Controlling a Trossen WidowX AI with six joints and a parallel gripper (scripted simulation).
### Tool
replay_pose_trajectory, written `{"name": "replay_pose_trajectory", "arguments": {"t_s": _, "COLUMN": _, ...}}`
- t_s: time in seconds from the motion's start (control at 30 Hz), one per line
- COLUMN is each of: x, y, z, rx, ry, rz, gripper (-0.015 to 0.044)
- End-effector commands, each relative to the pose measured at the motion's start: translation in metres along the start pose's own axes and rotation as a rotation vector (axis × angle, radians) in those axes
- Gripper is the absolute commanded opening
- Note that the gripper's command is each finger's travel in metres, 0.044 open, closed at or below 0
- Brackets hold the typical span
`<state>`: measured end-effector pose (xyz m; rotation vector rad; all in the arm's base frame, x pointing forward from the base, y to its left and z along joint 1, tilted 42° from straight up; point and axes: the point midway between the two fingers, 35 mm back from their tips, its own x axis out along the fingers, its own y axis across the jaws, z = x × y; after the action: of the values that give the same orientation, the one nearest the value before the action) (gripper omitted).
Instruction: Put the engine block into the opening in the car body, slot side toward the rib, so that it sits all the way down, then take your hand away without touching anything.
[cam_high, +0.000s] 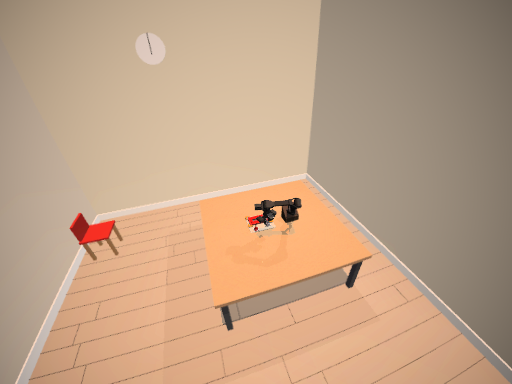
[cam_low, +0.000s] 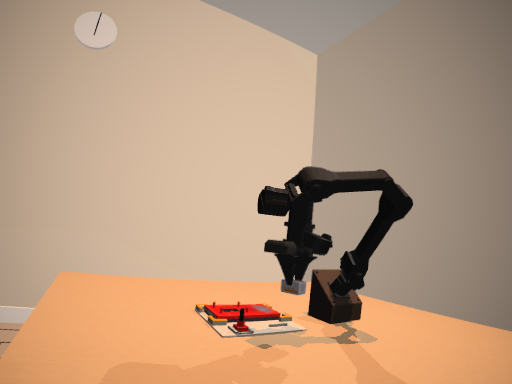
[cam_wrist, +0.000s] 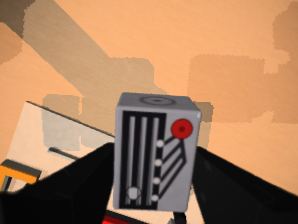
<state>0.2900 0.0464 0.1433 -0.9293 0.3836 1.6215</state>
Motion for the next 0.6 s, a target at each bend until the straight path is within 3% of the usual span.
{"name": "replay_pose_trajectory", "arguments": {"t_s": 0.0, "x": 0.001, "y": -0.001, "z": -0.008, "rx": 0.066, "ry": 0.005, "rz": 0.005, "gripper": 0.0000}}
{"name": "replay_pose_trajectory", "arguments": {"t_s": 0.57, "x": 0.014, "y": -0.008, "z": -0.059, "rx": 0.517, "ry": 0.011, "rz": 0.002, "gripper": 0.0000}}
